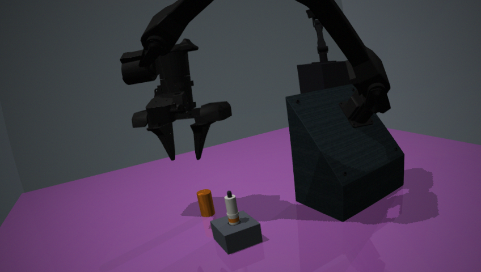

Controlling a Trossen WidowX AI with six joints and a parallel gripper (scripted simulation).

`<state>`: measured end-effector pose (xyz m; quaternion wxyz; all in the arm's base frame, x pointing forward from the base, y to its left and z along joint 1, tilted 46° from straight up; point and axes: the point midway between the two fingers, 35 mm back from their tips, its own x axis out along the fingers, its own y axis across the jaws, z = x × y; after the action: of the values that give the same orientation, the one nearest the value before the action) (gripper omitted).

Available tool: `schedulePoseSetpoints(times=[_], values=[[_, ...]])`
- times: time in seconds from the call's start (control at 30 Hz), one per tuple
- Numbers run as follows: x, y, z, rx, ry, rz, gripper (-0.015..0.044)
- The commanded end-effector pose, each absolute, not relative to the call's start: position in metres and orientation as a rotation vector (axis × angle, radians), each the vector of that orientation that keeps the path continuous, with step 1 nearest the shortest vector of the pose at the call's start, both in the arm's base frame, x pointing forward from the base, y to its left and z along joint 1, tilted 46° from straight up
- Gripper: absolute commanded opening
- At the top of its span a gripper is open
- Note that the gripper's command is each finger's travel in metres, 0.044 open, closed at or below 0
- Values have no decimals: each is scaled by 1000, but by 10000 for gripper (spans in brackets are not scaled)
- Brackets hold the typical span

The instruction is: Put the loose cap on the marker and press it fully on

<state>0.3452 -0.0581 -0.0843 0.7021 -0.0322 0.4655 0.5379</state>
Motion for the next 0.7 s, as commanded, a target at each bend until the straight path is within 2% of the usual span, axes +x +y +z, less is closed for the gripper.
schedulePoseSetpoints(times=[0.0, 0.27, 0.67], values=[[323, -57, -100, -294, 915, 1358, 251], [323, -57, -100, -294, 915, 1358, 251], [318, -22, -136, -292, 913, 1359, 251]])
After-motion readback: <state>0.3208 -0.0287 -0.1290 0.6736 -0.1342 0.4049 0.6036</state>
